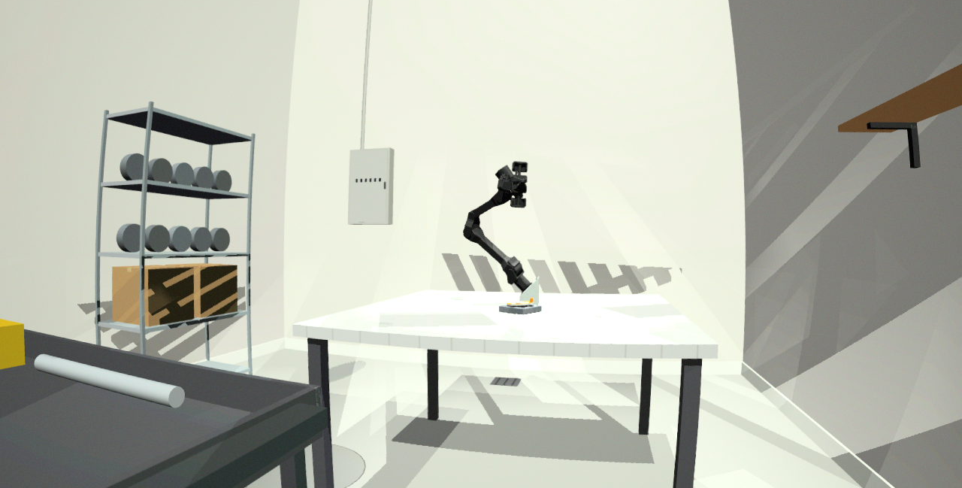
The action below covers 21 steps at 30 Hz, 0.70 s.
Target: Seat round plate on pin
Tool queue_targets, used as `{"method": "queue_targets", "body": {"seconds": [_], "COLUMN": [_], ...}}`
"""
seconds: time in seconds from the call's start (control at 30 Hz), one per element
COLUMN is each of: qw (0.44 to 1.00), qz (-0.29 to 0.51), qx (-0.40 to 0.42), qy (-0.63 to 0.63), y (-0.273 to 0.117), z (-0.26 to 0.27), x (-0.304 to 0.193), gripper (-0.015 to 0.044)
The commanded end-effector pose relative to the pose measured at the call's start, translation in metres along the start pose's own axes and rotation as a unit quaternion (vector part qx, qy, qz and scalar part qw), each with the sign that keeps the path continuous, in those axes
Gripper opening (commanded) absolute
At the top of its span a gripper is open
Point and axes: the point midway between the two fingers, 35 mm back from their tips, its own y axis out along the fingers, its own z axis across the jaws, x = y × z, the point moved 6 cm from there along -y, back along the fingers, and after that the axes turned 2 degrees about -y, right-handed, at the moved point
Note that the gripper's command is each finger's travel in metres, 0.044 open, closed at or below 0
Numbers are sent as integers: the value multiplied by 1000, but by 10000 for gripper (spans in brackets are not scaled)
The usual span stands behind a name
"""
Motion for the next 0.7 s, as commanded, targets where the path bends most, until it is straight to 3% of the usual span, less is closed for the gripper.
{"method": "queue_targets", "body": {"seconds": [0.0, 0.17, 0.43, 0.63, 0.67], "qw": [989, 954, 825, 637, 630], "qz": [55, 122, 266, 413, 417], "qx": [-94, -194, -381, -529, -533], "qy": [-104, -194, -321, -380, -381], "y": [30, 50, 53, 21, 21], "z": [-49, -105, -214, -299, -301], "x": [-31, -57, -83, -83, -83], "gripper": [0, 0, 0, 0, 0]}}
